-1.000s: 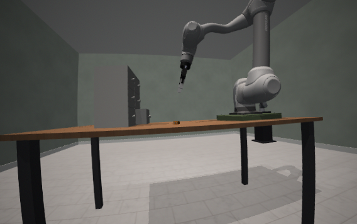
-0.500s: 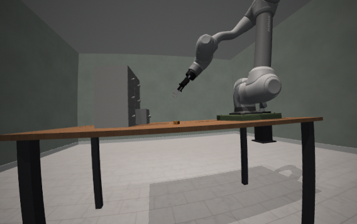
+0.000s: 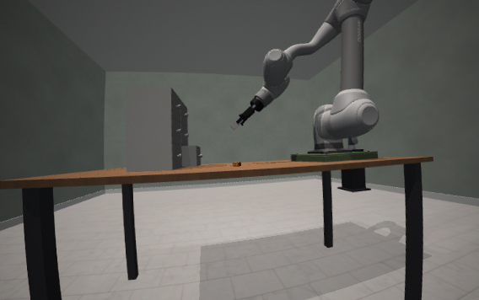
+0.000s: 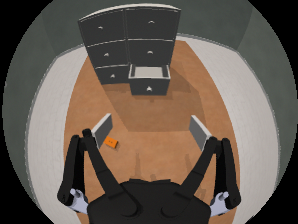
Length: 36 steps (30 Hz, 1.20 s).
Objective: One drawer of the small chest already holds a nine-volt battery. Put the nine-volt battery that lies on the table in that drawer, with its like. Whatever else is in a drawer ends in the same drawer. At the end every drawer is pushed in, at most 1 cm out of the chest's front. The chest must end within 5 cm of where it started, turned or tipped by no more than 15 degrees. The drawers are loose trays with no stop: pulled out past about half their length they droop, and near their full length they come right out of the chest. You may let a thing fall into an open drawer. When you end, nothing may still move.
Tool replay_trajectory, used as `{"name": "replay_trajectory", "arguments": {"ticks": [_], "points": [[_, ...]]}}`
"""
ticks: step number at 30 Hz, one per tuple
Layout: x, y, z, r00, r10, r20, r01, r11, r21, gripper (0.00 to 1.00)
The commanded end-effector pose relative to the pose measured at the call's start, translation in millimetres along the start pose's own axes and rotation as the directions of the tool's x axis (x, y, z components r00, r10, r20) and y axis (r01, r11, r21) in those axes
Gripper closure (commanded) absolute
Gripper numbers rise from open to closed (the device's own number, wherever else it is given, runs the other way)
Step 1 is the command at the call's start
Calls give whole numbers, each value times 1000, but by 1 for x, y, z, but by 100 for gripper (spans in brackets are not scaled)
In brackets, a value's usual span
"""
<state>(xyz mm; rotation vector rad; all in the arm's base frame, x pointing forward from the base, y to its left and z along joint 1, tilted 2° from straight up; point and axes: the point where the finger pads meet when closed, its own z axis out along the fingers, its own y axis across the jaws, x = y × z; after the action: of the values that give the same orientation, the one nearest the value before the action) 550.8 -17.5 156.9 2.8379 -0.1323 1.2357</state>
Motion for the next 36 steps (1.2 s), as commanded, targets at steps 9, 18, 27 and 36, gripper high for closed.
{"name": "replay_trajectory", "arguments": {"ticks": [9,18,27,36], "points": [[0,1,16,988,8,-152,0,999,49,0],[0,0,39,939,17,-344,0,999,48,0],[-1,0,45,920,19,-391,0,999,48,0],[-1,0,46,918,19,-396,0,999,48,100]]}}
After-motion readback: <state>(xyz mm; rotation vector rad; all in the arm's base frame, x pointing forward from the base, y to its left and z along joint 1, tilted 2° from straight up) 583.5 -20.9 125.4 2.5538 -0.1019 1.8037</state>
